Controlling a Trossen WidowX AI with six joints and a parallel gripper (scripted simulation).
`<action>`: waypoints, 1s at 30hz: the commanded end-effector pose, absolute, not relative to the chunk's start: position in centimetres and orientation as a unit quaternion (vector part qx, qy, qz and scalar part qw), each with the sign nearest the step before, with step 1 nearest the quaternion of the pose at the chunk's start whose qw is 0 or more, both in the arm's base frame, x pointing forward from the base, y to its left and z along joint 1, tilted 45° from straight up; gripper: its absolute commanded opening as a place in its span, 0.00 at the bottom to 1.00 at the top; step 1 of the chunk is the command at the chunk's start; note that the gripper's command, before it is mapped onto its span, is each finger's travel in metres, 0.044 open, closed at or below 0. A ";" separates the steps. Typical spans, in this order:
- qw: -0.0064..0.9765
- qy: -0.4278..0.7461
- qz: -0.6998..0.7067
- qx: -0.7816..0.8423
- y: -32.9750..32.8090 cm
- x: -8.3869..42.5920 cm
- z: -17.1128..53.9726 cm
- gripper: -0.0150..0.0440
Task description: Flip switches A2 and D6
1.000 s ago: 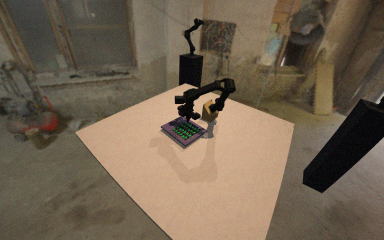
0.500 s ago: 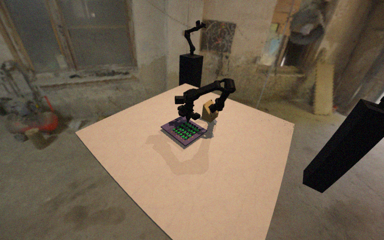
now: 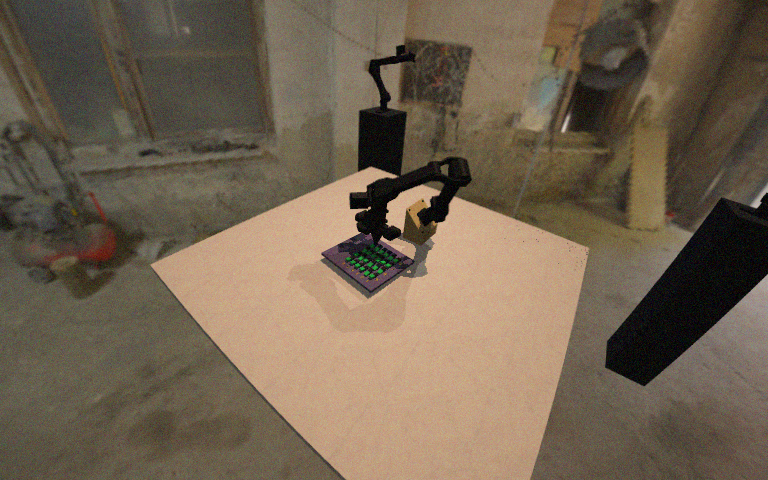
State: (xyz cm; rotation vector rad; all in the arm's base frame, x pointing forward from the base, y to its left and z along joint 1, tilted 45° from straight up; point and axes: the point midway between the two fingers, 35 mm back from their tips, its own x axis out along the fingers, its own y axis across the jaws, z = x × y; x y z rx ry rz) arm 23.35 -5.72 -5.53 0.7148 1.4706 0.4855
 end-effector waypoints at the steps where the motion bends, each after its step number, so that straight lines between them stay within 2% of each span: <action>1: 0.658 0.648 0.213 0.319 -5.7 23.5 -5.6 0.25; 15: 0.658 0.648 0.213 0.319 -5.5 23.5 -5.7 0.25; 21: 0.650 0.656 0.216 0.315 -9.9 23.3 -1.3 0.25; 25: 0.650 0.657 0.216 0.315 -10.1 23.3 -1.1 0.25; 27: 0.650 0.657 0.216 0.315 -9.9 24.3 -0.6 0.25; 30: 0.651 0.656 0.216 0.315 -8.4 28.8 1.8 0.25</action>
